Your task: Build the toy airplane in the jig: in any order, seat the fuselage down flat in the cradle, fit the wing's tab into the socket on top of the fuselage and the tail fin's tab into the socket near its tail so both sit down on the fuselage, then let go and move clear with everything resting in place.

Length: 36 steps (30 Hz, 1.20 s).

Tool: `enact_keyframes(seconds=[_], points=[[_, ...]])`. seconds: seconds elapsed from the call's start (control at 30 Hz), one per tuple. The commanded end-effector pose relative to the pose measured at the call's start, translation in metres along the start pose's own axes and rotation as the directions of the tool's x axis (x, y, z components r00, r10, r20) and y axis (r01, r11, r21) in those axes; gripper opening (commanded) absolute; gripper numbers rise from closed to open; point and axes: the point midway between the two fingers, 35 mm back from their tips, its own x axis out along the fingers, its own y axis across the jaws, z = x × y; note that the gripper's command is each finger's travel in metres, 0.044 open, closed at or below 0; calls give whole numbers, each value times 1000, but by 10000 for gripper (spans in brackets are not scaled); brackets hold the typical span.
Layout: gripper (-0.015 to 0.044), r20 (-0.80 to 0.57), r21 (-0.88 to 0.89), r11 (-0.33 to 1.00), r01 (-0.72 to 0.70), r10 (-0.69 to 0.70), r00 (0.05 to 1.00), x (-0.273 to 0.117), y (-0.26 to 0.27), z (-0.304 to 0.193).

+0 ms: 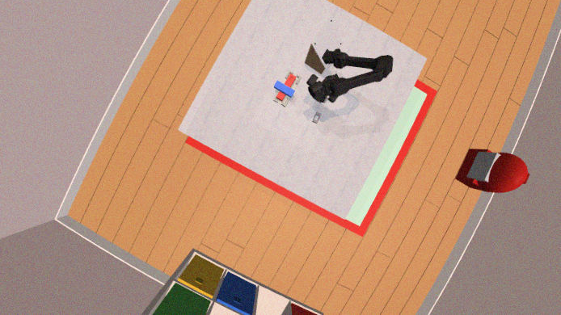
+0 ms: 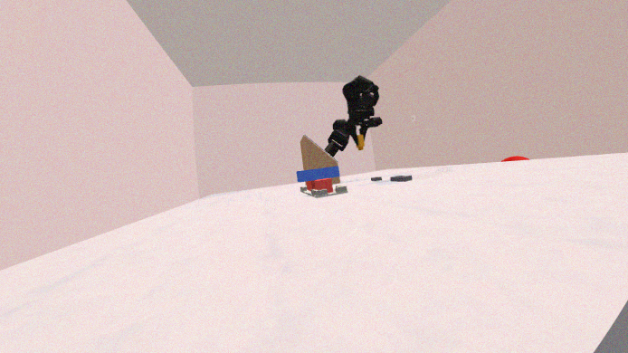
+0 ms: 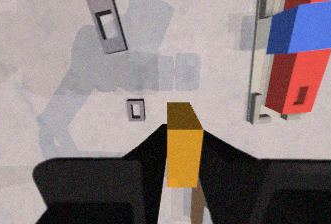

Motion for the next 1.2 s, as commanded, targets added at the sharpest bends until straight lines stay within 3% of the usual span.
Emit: enact_keyframes(seconds=[0.0,1.17], points=[[0,4,-13,1000,8,-8,1000,0,-11,6],[0,0,-58,998,11,-11,1000,22,-124,19]])
